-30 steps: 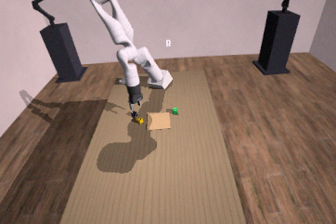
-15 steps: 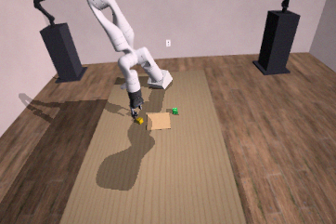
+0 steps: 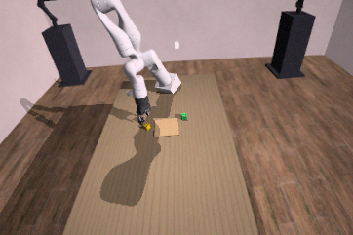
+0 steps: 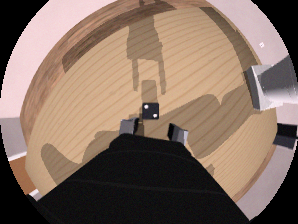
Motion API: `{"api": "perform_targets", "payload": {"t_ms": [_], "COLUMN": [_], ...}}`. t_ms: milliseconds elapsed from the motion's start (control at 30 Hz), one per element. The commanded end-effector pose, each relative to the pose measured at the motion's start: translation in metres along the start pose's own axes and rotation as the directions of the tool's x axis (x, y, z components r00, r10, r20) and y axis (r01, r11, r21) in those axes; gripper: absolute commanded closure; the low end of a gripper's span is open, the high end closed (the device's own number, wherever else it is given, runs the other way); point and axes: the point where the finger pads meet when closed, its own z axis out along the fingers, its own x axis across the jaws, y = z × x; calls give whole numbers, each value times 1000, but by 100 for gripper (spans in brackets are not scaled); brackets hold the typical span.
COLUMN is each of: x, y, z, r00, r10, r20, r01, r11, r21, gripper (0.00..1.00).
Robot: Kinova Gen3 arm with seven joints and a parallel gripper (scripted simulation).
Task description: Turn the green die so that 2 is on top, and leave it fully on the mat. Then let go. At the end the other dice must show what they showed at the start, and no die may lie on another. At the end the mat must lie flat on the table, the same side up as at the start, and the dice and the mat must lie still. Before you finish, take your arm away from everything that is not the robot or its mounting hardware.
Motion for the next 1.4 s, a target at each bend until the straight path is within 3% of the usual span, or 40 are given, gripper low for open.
{"api": "perform_targets", "payload": {"t_ms": [0,1367], "x": [0,-1], "y": [0,5], "z": [0,0], "r00": [1000,1000], "r10": [0,-2], "r20": [0,1], "r01": [0,2], "r11": [1000,1000], "r21": [0,-8], "gripper": [0,0]}}
